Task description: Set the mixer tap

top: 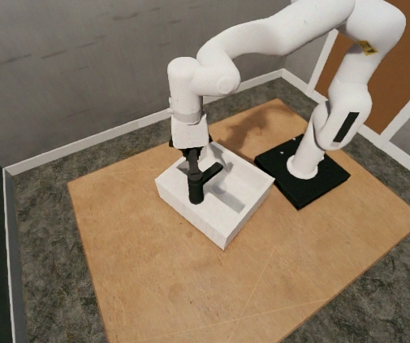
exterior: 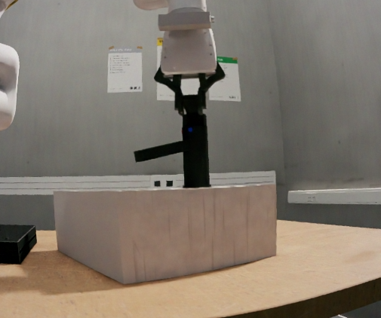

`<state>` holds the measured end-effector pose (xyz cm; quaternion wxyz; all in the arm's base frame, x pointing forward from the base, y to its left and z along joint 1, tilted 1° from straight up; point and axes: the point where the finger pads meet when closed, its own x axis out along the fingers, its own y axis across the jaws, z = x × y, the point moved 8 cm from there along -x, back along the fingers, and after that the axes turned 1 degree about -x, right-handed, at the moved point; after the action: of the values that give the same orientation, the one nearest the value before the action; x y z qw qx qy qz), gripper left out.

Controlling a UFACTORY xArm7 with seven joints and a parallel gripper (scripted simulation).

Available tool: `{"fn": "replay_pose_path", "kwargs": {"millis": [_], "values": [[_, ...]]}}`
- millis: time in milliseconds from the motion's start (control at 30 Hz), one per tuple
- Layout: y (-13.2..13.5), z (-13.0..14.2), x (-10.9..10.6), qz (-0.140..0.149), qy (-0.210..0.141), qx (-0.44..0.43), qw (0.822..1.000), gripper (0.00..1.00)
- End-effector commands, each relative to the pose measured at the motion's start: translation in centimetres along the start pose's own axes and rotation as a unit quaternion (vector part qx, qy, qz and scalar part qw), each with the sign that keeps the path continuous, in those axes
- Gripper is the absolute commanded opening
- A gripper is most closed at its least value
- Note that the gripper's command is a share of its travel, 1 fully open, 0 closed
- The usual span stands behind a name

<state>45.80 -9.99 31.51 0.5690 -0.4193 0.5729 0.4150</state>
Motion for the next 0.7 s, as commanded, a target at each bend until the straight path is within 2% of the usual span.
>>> {"fn": "replay_pose_path", "kwargs": {"millis": [0, 133, 167, 667], "values": [[-0.11, 0.03, -0.19, -0.002, 0.0, -0.003, 1.0, 0.0], [-0.11, 0.03, -0.19, -0.002, 0.0, -0.003, 1.0, 0.0], [-0.11, 0.03, -0.19, -0.002, 0.0, -0.003, 1.0, 0.65], [-0.11, 0.03, -0.19, -0.002, 0.0, -0.003, 1.0, 0.65]]}}
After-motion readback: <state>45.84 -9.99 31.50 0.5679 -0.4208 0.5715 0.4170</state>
